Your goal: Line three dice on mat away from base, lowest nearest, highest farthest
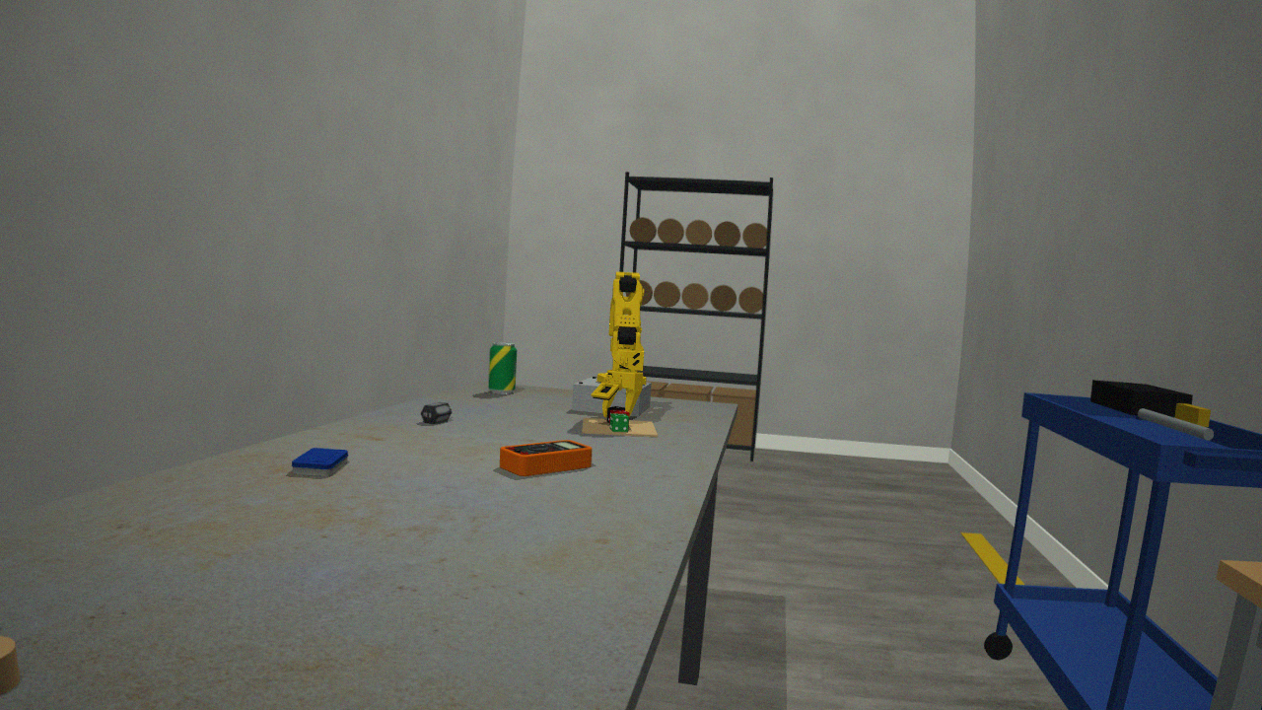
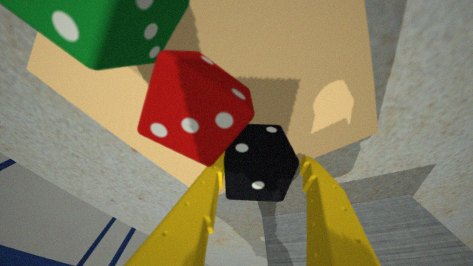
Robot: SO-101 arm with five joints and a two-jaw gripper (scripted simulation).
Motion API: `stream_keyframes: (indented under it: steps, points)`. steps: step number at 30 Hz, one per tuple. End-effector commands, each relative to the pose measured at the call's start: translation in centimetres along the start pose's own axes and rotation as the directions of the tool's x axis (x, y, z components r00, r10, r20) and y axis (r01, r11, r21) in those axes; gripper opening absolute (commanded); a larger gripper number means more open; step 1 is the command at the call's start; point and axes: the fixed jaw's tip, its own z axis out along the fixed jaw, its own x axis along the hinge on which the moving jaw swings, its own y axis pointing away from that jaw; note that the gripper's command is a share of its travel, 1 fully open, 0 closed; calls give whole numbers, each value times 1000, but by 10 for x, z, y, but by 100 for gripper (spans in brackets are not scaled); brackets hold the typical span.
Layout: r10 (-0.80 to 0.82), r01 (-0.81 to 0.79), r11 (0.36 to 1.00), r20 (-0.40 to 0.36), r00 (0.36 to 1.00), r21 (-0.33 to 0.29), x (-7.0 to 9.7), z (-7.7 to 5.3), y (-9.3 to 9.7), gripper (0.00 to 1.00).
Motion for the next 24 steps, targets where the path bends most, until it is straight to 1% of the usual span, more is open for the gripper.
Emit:
stream_keyframes:
  steps: [1,6,16,20,24]
  points:
    - [1,-1,1000,-16,1000,11,3,3,-4,33]
    - [1,-1,1000,-16,1000,11,3,3,-4,35]
    - [1,-1,1000,-16,1000,11,3,2,-4,36]
    - [1,-1,1000,-16,1000,11,2,-3,-3,36]
    - [1,-1,1000,-16,1000,11,0,-15,-2,36]
